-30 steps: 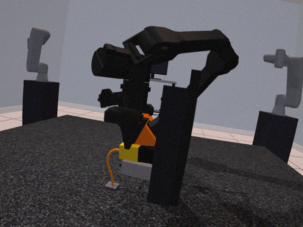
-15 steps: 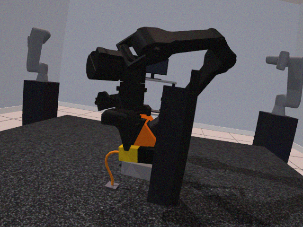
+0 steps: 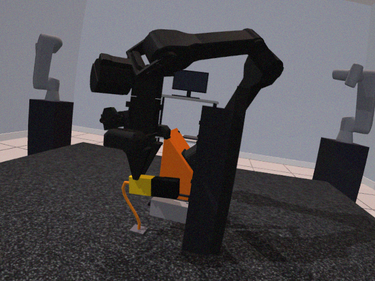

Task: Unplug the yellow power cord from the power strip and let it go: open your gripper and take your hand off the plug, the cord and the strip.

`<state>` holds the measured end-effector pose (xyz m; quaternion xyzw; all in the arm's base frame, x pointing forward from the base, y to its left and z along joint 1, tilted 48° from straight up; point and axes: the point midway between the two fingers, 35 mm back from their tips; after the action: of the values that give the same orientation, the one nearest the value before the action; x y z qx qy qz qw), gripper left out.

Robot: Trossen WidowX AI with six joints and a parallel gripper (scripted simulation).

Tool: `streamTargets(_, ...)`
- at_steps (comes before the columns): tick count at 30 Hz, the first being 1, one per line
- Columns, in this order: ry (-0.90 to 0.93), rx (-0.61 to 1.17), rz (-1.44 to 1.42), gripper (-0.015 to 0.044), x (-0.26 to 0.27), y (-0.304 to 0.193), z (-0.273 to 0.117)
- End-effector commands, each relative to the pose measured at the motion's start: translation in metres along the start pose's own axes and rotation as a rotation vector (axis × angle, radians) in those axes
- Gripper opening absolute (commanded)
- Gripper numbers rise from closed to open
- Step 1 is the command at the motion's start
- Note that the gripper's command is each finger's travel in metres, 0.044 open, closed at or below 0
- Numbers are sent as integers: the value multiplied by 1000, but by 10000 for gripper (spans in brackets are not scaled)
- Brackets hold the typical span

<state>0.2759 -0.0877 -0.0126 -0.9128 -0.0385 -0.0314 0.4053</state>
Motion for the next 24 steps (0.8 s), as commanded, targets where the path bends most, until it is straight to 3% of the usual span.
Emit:
streamTargets(1,9,-10,3,53,1,4,-3)
streamTargets(12,8,-6,4,341,2,-5,1)
streamTargets(16,9,-9,4,440,0,16,-4)
streamTargets(20,9,-11,4,440,-8,52,-11)
streamTargets(24,9,-11,3,440,-9,54,-12)
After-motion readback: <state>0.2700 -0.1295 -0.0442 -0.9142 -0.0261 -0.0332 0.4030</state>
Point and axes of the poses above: the point midway between the two fingers, 35 mm back from their tips, its own z axis out along the fingers, its own x axis across the jaws, y = z × x, and after that the axes turned 10 degrees about -z, right-handed
